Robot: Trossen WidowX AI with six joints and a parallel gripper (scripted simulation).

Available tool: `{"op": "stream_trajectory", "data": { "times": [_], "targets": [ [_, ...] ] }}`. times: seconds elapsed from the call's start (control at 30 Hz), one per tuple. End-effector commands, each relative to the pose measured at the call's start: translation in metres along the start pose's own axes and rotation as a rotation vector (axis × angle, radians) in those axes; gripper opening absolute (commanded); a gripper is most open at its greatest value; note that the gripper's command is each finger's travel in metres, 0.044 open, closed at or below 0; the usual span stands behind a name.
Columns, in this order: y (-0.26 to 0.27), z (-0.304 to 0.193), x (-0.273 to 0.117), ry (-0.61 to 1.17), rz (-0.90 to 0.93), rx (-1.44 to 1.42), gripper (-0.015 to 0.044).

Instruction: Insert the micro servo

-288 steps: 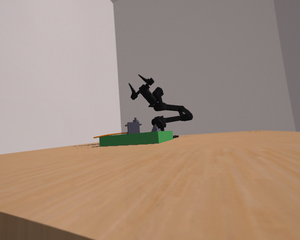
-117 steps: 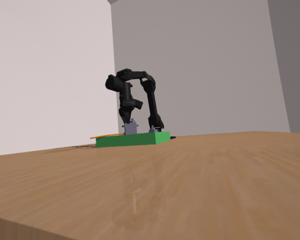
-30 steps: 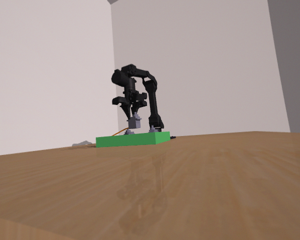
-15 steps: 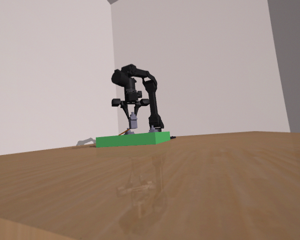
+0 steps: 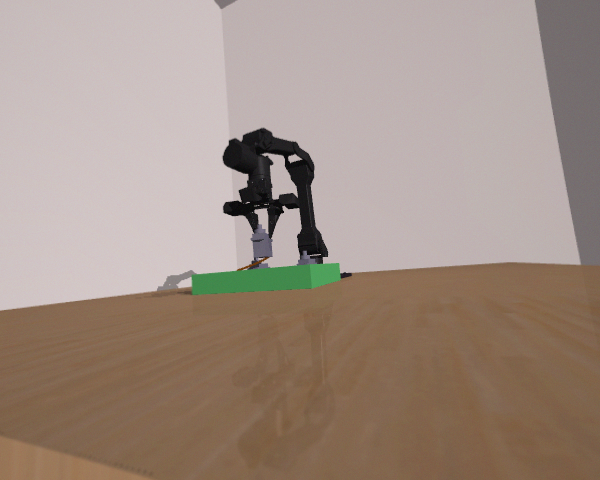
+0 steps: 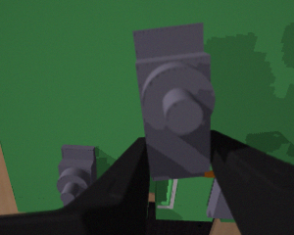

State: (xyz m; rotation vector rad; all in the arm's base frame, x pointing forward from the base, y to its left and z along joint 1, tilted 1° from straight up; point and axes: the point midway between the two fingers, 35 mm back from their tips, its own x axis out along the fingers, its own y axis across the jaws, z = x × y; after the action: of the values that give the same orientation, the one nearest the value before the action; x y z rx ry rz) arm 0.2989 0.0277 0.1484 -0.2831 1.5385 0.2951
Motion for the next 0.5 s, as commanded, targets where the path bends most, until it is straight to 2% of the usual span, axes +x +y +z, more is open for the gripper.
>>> {"op": "stream_trajectory", "data": {
  "times": [0.0, 0.47],
  "targets": [
    [0.0, 0.0, 0.0, -0.003, -0.001, 0.131, 0.0],
    [0.004, -0.02, 0.0, -0.001, -0.001, 0.182, 0.0]
  ]
}}
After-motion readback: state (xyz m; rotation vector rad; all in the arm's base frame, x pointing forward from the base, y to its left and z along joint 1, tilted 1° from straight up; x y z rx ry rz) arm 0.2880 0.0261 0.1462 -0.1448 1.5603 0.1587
